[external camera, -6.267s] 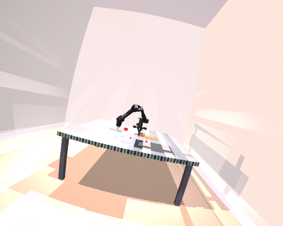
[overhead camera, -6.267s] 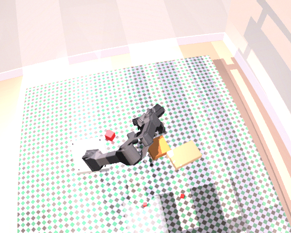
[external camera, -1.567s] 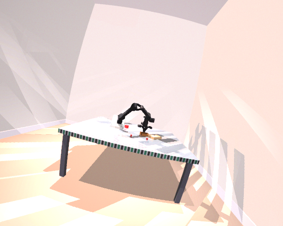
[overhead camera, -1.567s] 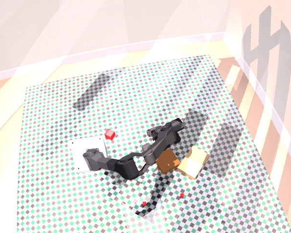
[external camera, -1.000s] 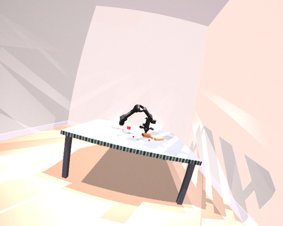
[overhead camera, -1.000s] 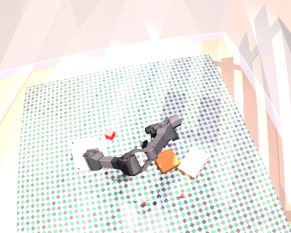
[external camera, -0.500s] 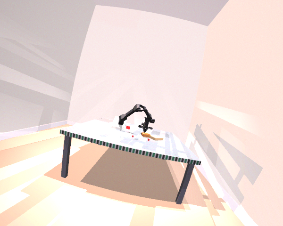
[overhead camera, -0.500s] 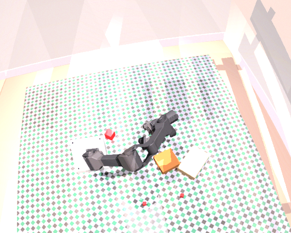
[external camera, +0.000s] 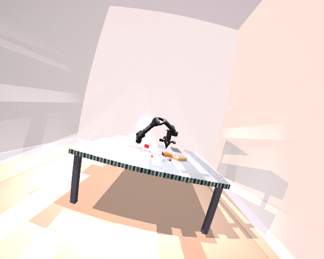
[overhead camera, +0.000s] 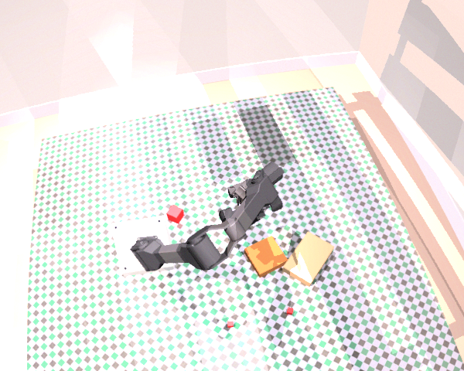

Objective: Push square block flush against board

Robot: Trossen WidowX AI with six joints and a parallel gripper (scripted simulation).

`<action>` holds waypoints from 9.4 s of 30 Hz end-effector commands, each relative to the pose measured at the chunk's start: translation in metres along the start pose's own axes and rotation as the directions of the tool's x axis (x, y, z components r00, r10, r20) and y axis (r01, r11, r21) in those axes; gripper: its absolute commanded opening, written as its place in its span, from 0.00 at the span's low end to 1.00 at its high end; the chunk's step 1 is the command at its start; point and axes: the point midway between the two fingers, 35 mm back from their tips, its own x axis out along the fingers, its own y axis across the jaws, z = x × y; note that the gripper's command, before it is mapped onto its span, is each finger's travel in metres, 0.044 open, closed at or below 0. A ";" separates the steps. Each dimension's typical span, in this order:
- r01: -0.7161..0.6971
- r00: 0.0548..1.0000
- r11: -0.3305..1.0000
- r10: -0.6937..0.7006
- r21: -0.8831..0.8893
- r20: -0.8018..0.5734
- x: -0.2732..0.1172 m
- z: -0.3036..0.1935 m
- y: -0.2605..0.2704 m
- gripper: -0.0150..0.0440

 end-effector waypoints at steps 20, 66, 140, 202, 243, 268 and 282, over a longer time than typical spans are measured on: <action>-0.005 1.000 0.726 -0.001 0.688 0.008 -0.002 -0.080 0.028 0.25; 0.007 1.000 0.068 0.005 0.998 -0.007 0.054 -0.145 0.058 0.25; 0.006 1.000 0.066 0.003 0.998 -0.006 0.054 -0.139 0.016 0.25; 0.003 1.000 0.389 -0.002 0.921 -0.003 0.054 -0.055 -0.121 0.25; 0.003 1.000 0.389 -0.002 0.921 -0.003 0.053 -0.054 -0.126 0.25; 0.007 1.000 0.347 -0.011 0.938 -0.004 -0.001 -0.046 -0.137 0.25; 0.000 1.000 -0.128 -0.008 0.992 -0.001 -0.005 -0.035 -0.106 0.25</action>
